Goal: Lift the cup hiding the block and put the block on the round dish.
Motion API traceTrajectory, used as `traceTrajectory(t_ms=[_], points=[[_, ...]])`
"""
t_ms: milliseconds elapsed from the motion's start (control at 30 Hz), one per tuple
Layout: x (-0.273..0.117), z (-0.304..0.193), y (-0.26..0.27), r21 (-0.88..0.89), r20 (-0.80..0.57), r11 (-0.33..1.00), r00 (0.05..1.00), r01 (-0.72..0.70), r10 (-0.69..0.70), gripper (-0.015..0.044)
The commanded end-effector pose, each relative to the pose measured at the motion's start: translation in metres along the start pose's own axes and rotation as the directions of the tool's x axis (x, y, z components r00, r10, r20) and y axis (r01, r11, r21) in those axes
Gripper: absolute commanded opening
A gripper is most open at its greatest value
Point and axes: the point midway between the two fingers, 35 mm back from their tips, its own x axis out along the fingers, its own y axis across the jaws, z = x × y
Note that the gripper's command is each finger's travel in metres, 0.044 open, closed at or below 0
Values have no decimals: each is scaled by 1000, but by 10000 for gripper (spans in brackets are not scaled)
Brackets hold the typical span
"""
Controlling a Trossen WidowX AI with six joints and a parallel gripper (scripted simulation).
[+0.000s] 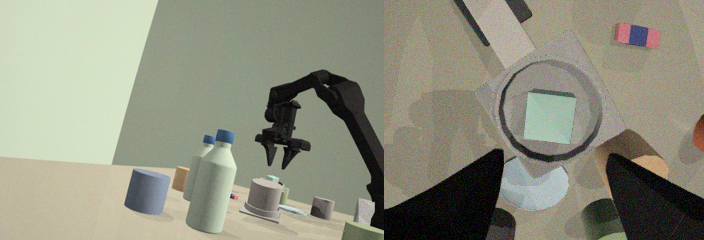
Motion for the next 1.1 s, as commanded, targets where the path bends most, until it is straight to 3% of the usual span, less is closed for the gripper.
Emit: traceTrajectory(t_ms=[0,1067], points=[[-1,8,1,49,12,999,1000,-4,4,260],[45,8,1,49,13,999,1000,-4,4,260]])
